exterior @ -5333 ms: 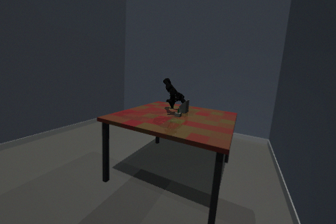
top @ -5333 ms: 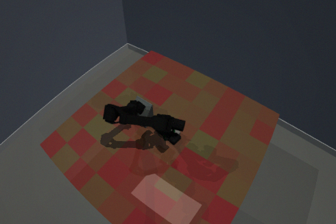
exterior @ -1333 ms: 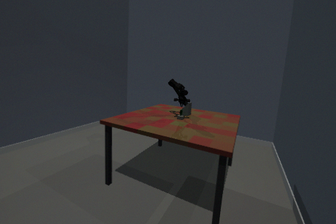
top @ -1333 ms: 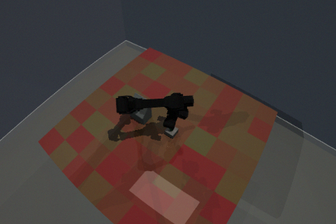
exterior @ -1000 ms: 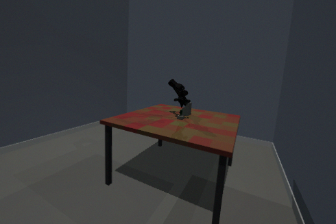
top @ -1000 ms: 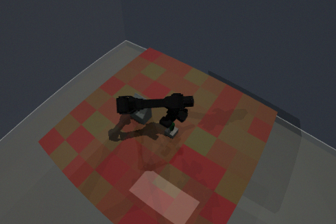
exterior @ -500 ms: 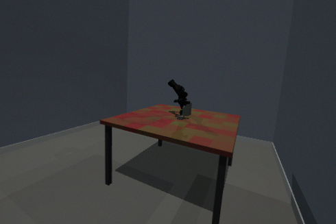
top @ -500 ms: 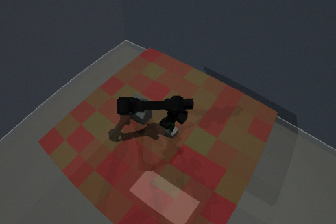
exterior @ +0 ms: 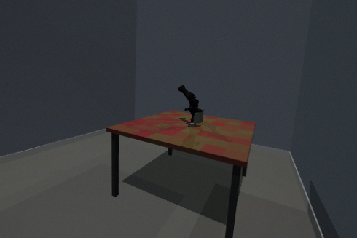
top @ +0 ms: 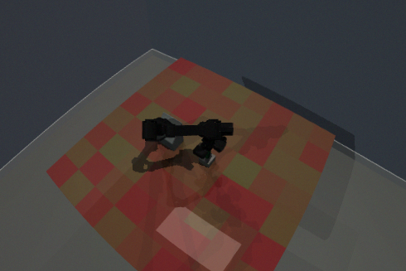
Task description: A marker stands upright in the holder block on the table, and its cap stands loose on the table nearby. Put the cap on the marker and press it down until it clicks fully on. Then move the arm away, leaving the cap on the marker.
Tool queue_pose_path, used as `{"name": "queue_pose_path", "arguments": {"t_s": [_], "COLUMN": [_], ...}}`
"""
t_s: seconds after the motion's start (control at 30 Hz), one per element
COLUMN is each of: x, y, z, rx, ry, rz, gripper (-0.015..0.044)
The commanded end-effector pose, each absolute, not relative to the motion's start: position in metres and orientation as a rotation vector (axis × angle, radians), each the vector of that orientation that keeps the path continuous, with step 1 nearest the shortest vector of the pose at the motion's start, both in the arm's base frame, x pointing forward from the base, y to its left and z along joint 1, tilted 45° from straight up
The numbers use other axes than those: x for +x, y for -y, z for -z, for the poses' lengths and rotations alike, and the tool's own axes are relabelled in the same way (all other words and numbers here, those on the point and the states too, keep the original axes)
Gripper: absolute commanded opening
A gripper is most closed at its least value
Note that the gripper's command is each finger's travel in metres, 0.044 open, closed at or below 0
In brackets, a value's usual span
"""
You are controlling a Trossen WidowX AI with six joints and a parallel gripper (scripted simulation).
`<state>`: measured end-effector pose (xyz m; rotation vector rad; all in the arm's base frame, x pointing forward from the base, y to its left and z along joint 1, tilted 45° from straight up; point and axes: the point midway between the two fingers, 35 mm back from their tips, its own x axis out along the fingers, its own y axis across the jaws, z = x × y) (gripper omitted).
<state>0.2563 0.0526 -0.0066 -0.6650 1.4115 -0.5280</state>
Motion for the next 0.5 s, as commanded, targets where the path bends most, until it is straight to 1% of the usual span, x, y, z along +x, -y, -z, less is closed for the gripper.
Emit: {"name": "queue_pose_path", "arguments": {"t_s": [0.0, 0.17, 0.37, 0.47], "x": [0.256, 0.256, 0.250, 0.248], "y": [-0.054, -0.055, -0.110, -0.116], "z": [0.006, 0.005, -0.050, -0.057], "rx": [-0.665, -0.665, -0.665, -0.666], "ry": [-1.410, -1.410, -1.413, -1.413], "rz": [0.527, 0.526, 0.522, 0.524], "gripper": [0.0000, 0.0000, 0.0000, 0.0000]}}
